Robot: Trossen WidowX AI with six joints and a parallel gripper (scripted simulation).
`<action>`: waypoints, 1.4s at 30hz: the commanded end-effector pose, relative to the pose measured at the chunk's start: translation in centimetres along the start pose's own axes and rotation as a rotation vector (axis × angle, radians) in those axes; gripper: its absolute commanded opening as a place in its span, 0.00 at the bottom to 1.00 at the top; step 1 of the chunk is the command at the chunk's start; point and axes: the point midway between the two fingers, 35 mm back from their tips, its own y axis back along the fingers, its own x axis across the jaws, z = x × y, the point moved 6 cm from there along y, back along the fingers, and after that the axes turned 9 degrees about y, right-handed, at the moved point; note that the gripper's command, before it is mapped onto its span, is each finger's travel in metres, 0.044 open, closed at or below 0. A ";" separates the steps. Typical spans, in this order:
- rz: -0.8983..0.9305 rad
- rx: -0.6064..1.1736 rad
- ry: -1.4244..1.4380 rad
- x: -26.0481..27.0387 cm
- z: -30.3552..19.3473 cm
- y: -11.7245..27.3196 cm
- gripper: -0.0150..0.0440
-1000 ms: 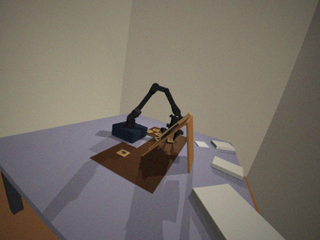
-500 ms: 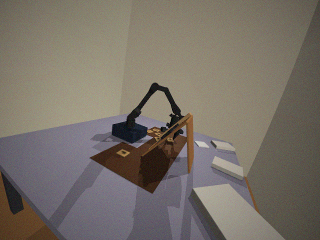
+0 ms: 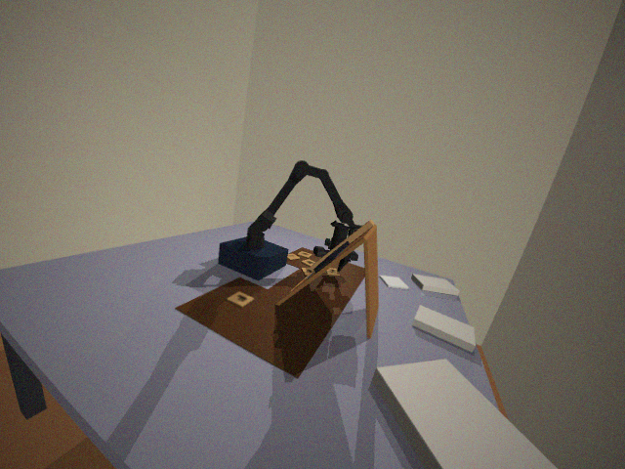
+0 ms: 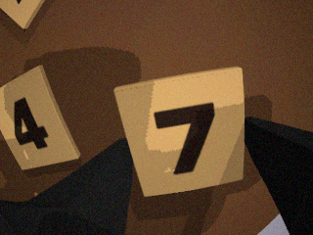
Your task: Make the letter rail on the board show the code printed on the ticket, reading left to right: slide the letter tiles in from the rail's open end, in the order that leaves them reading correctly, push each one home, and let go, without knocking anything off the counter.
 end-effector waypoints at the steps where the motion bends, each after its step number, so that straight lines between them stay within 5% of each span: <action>1: -0.003 0.005 -0.004 0.0 0.0 0.3 0.25; 28: -0.007 -0.001 -0.003 0.2 0.1 1.2 0.25; 42: -0.279 -0.016 -0.090 -1.2 -3.1 6.5 0.25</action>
